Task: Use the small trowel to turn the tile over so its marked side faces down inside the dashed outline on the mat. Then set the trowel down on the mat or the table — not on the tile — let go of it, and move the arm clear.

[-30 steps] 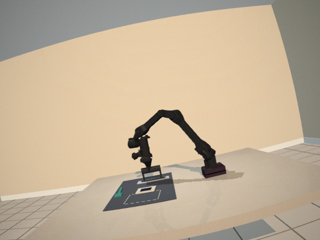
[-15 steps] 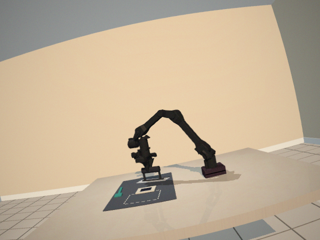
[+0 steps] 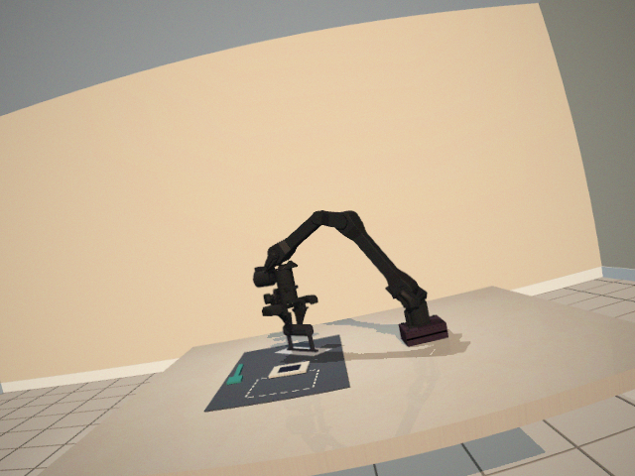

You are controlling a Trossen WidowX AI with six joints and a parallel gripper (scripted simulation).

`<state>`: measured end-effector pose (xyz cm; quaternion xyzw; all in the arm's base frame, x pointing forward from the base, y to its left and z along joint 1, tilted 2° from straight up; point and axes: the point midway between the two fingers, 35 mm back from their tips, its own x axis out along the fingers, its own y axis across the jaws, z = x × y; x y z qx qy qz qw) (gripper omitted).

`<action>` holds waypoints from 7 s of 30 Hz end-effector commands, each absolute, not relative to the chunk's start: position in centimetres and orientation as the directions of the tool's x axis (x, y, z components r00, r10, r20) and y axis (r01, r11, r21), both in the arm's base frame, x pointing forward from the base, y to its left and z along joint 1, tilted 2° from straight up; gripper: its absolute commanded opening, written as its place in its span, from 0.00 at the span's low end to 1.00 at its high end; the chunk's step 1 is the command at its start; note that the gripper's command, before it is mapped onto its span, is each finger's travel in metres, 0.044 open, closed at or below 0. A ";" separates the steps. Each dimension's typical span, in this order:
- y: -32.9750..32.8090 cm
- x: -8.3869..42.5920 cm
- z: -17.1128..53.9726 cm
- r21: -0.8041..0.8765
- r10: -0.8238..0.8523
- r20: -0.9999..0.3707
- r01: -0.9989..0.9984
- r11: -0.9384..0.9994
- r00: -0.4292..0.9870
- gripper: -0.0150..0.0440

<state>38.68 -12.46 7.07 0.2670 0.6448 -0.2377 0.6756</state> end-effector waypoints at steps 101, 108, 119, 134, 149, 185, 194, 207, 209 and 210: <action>-12.0 38.0 11.5 -0.011 0.026 -0.998 -0.614 0.789 0.052 0.71; -11.9 37.9 11.5 -0.025 0.026 -0.998 -0.786 0.618 0.052 0.71; -11.8 37.9 11.5 -0.042 0.027 -0.998 -0.959 0.279 0.052 0.71; -11.6 37.9 11.5 -0.056 0.027 -0.998 -0.970 -0.237 0.052 0.71; -11.6 37.9 11.4 -0.058 0.027 -0.998 -0.858 -0.510 0.051 0.71; -11.5 38.1 6.9 -0.058 0.027 -0.998 -0.859 -0.509 0.052 0.47; -11.5 38.1 6.9 -0.058 0.027 -0.998 -0.859 -0.509 0.052 0.47; -11.5 38.1 6.9 -0.058 0.027 -0.998 -0.868 -0.493 0.052 0.47; -11.5 38.1 6.9 -0.058 0.027 -0.998 -0.894 -0.445 0.052 0.47; -11.5 38.1 6.9 -0.058 0.027 -0.998 -0.906 -0.418 0.052 0.47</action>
